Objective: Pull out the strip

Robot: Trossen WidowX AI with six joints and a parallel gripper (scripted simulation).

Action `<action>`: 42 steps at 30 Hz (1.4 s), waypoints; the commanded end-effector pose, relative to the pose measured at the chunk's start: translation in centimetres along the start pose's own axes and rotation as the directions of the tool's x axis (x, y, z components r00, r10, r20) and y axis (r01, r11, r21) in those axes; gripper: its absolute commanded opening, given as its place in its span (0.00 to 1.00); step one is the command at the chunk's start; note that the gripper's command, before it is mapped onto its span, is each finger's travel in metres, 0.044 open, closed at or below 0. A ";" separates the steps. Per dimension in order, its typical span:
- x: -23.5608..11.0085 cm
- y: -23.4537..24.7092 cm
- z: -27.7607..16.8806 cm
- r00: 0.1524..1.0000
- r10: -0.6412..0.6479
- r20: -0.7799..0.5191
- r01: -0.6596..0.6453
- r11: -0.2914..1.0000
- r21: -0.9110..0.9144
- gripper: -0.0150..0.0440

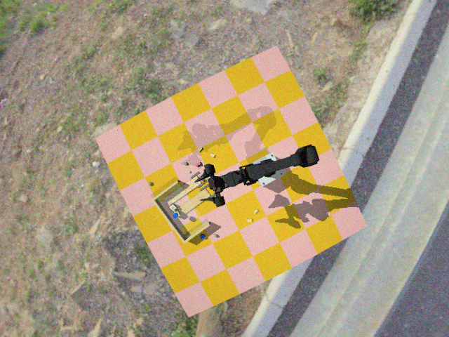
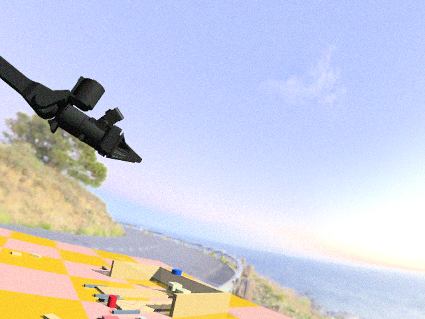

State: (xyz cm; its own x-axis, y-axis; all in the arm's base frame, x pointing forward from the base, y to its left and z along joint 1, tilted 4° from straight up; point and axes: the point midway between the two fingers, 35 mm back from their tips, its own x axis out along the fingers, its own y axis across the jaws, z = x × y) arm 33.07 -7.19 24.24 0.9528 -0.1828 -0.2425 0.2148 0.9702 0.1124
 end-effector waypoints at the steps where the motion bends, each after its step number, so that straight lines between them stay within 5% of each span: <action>1: 0.8 2.2 -7.0 0.976 0.024 -0.218 -0.045 0.995 -0.093 0.93; 5: 0.3 3.8 -12.5 0.923 0.030 -0.383 -0.106 0.978 -0.180 0.93; 19: 0.3 3.8 -12.7 0.920 0.029 -0.390 -0.110 0.977 -0.184 0.93; 22: 1.1 3.8 -13.0 0.894 0.013 -0.448 -0.113 0.974 -0.198 0.80; 34: 7.4 2.6 -16.8 0.554 -0.106 -0.826 -0.195 0.948 -0.252 0.26; 42: 9.9 2.1 -21.0 0.257 -0.153 -0.954 -0.264 0.939 -0.222 0.25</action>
State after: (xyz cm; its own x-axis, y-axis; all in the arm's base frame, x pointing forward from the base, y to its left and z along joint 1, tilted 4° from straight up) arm 38.27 -3.87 3.73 0.1301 -0.0603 -0.9897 -0.0695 0.9951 -0.0697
